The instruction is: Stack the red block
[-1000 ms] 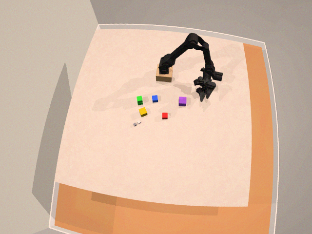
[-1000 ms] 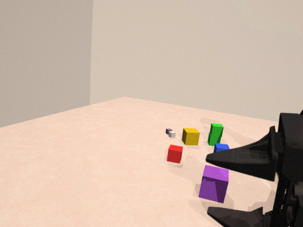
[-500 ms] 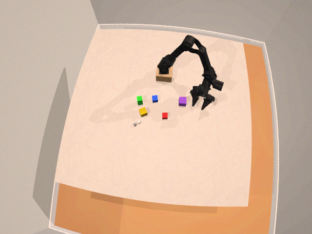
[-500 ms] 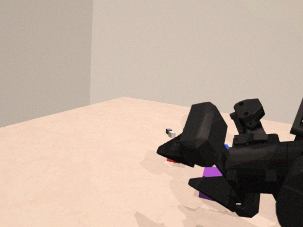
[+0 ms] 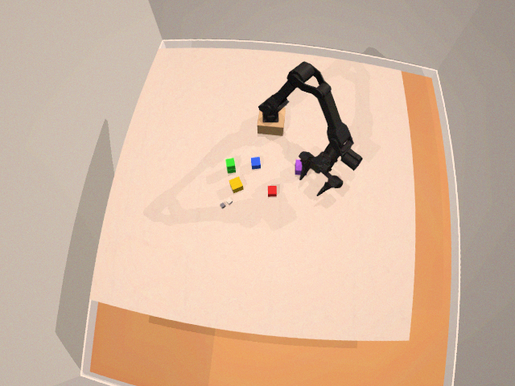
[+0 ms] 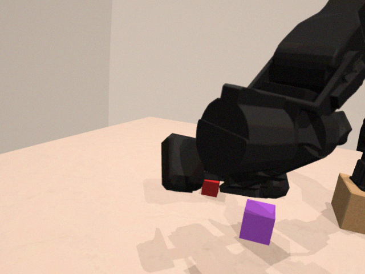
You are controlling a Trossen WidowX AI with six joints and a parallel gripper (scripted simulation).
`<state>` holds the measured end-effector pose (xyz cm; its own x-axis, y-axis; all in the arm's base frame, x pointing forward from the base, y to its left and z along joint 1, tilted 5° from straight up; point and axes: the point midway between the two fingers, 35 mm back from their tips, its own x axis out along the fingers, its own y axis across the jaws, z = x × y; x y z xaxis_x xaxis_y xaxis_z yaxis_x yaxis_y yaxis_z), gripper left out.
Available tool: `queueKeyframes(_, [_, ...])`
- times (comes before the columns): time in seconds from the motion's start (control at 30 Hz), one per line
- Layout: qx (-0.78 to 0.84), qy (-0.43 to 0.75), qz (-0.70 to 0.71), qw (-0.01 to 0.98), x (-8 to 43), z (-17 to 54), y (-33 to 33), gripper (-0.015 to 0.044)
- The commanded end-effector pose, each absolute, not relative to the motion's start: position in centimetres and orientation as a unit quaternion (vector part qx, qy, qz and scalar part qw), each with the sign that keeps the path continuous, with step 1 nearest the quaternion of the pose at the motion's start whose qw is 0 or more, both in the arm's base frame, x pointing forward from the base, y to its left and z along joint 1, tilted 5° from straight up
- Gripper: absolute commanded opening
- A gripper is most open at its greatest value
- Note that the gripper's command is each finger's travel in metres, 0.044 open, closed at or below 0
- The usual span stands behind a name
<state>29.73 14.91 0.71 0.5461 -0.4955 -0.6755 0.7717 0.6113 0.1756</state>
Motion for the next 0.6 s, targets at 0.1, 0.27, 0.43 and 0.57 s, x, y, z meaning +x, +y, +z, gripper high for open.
queueKeyframes(0.1, [0.141, 0.420, -0.367, 0.818, 31.2, 0.9, 11.5, 0.0440])
queueKeyframes(0.27, [0.090, 0.504, -0.338, 0.790, 31.7, 1.0, 9.1, 0.0440])
queueKeyframes(0.43, [0.052, 0.579, -0.291, 0.760, 31.9, 1.3, 6.8, 0.0440])
queueKeyframes(0.57, [0.031, 0.631, -0.242, 0.736, 31.9, 1.7, 5.1, 0.0440])
